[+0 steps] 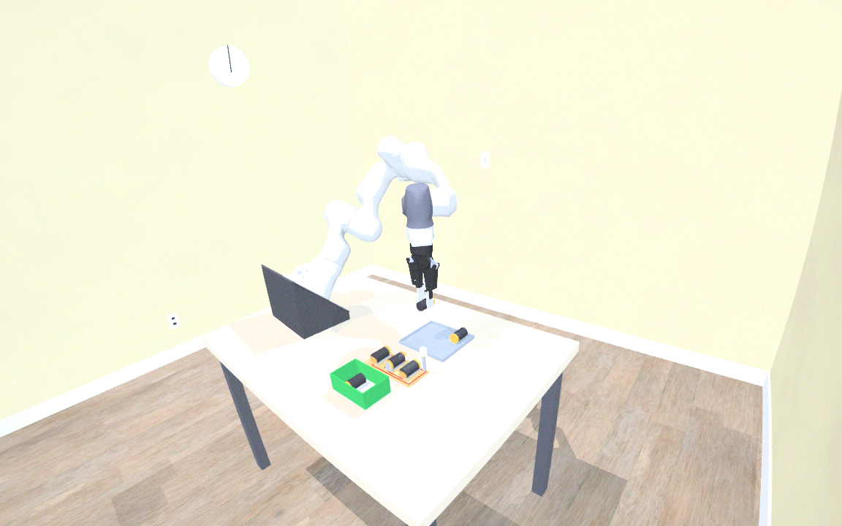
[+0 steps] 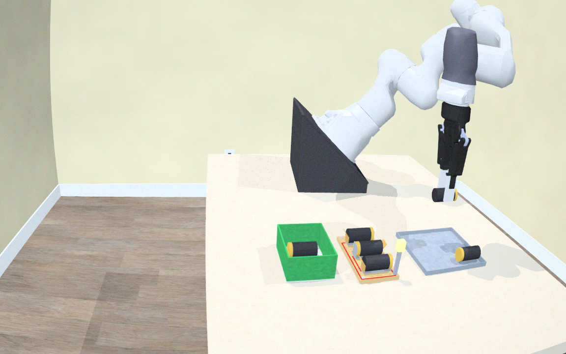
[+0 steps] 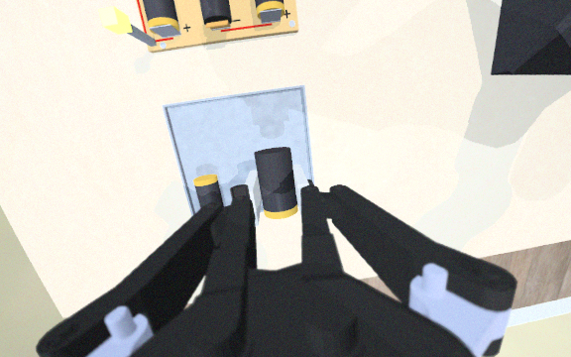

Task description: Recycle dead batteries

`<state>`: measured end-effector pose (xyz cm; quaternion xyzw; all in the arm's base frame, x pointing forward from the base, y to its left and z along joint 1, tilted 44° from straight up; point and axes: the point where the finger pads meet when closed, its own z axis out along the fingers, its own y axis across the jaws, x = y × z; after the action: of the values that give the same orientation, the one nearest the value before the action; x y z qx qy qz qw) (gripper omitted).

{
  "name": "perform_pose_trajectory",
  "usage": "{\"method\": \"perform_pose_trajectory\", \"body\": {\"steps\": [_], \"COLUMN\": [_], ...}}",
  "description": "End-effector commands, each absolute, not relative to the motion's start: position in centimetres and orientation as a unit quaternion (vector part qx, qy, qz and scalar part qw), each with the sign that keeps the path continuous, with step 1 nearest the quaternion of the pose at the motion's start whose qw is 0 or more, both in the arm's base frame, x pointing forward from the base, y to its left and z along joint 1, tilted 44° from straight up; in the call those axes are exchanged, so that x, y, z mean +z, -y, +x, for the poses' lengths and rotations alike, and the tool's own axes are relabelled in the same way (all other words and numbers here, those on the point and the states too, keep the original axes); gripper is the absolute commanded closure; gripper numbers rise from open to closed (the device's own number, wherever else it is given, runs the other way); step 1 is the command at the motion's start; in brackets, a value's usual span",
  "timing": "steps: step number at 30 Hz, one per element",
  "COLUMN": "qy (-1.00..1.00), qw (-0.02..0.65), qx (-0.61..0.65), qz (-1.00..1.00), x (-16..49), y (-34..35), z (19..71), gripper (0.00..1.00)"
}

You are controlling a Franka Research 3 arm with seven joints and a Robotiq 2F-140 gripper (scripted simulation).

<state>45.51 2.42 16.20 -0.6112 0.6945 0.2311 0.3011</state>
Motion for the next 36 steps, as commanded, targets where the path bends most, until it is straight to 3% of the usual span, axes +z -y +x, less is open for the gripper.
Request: {"method": "perform_pose_trajectory", "body": {"steps": [1, 22, 36], "qy": [-0.701, -0.701, -0.701], "qw": [0.297, 0.297, 0.297], "qx": [0.225, 0.225, 0.225], "qz": [-0.608, -0.608, -0.608], "x": [14.4, -0.8, -6.8], "y": [0.0, 16.9, 23.5], "z": [45.9, 48.9, 50.1], "gripper": [0.84, 0.84, 0.84]}}
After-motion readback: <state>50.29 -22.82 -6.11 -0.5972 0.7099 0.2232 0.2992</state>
